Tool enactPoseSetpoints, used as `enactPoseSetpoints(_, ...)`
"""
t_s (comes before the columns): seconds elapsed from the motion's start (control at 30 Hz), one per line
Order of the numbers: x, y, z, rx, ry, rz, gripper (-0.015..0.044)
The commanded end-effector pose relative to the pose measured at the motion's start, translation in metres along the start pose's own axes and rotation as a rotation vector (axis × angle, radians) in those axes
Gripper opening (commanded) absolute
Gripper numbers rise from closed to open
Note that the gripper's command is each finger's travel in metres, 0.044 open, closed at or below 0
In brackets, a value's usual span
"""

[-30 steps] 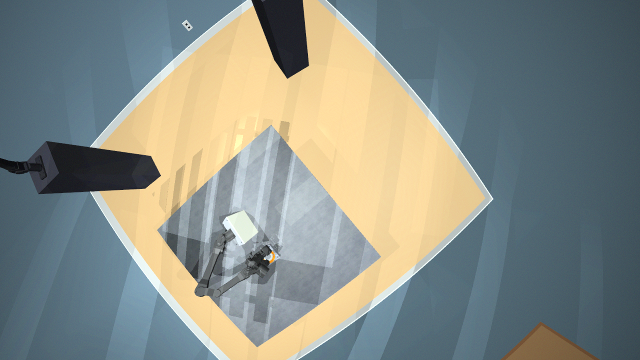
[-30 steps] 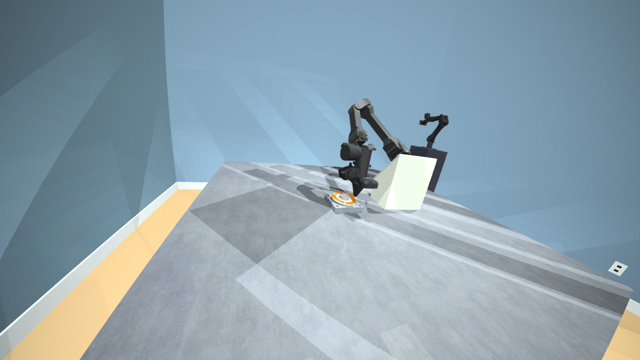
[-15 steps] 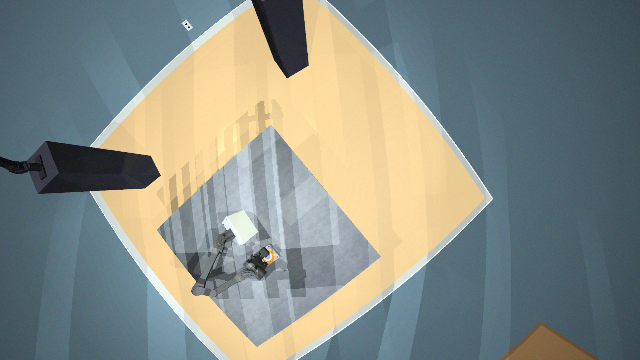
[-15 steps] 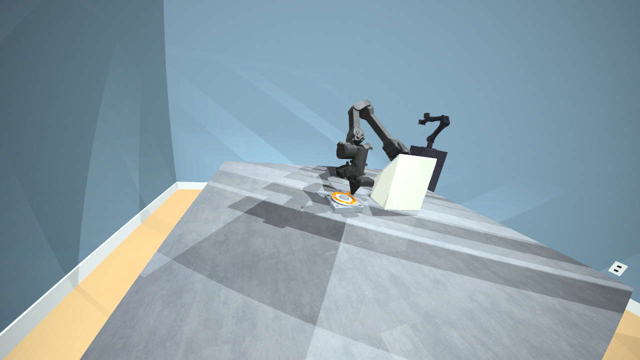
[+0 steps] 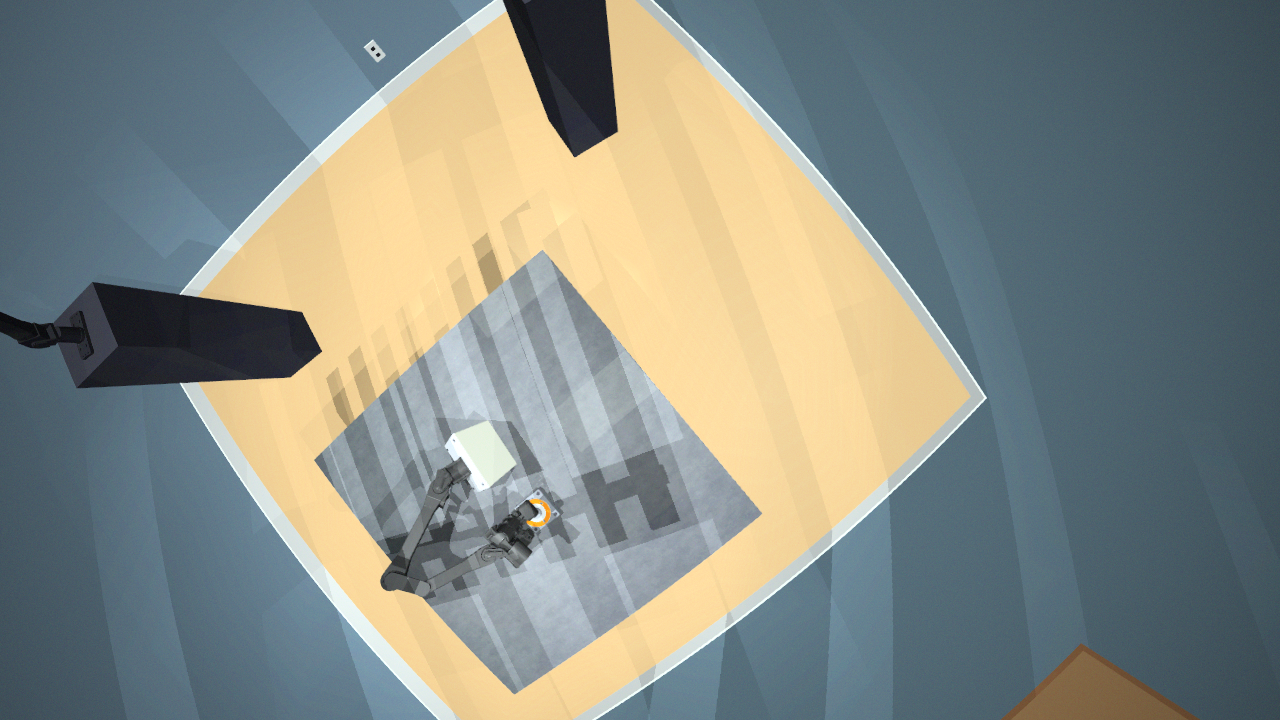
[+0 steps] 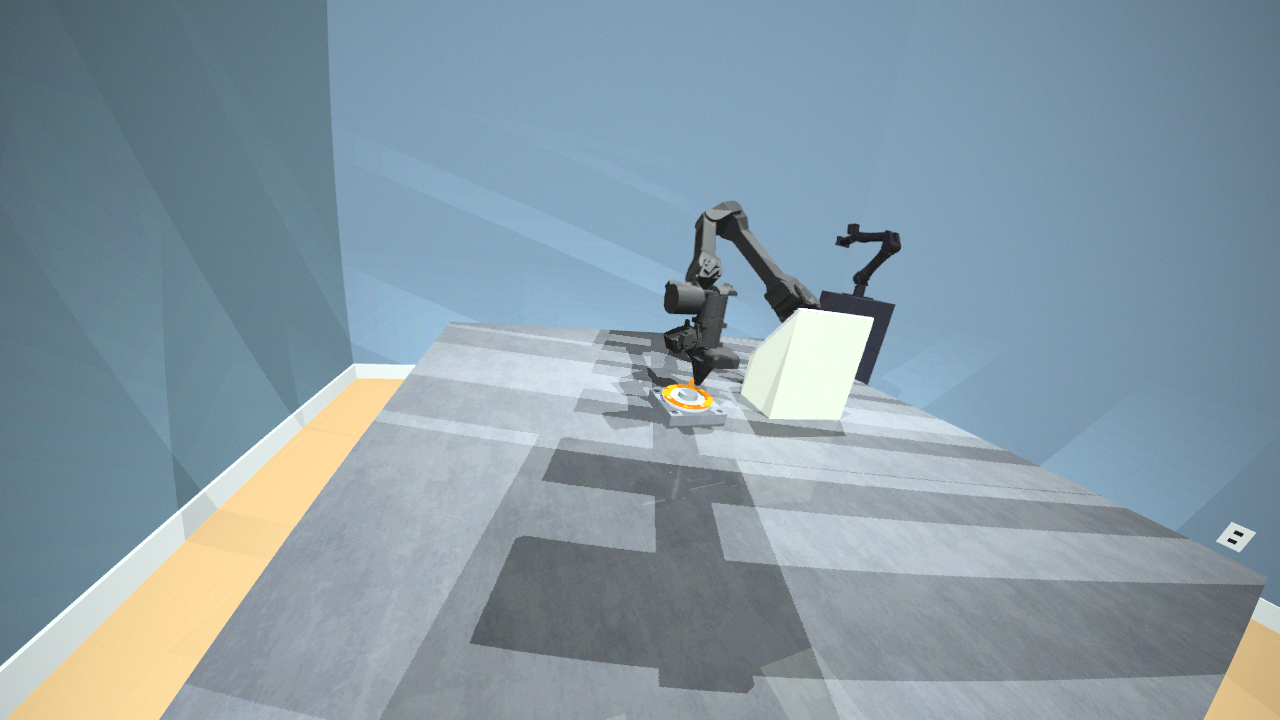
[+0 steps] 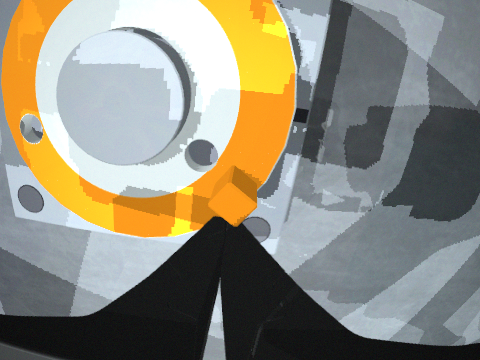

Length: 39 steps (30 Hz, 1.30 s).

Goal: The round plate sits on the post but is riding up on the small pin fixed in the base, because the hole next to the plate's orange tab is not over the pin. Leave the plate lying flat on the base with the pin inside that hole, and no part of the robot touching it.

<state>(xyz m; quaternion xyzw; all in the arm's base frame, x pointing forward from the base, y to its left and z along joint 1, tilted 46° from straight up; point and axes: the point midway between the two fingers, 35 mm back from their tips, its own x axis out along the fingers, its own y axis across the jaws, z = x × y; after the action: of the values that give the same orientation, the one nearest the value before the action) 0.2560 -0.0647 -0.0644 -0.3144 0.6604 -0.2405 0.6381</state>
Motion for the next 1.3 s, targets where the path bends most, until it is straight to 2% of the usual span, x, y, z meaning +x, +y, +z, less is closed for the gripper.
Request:
enactPoseSetpoints(0.0, -0.002, -0.004, 0.006, 0.004, -0.009, -0.003, 0.0000)
enactPoseSetpoints(1.1, 0.000, -0.015, 0.027, 0.004, -0.009, -0.003, 0.0000)
enactPoseSetpoints(1.27, -0.016, -0.014, 0.027, 0.004, -0.010, -0.001, 0.0000)
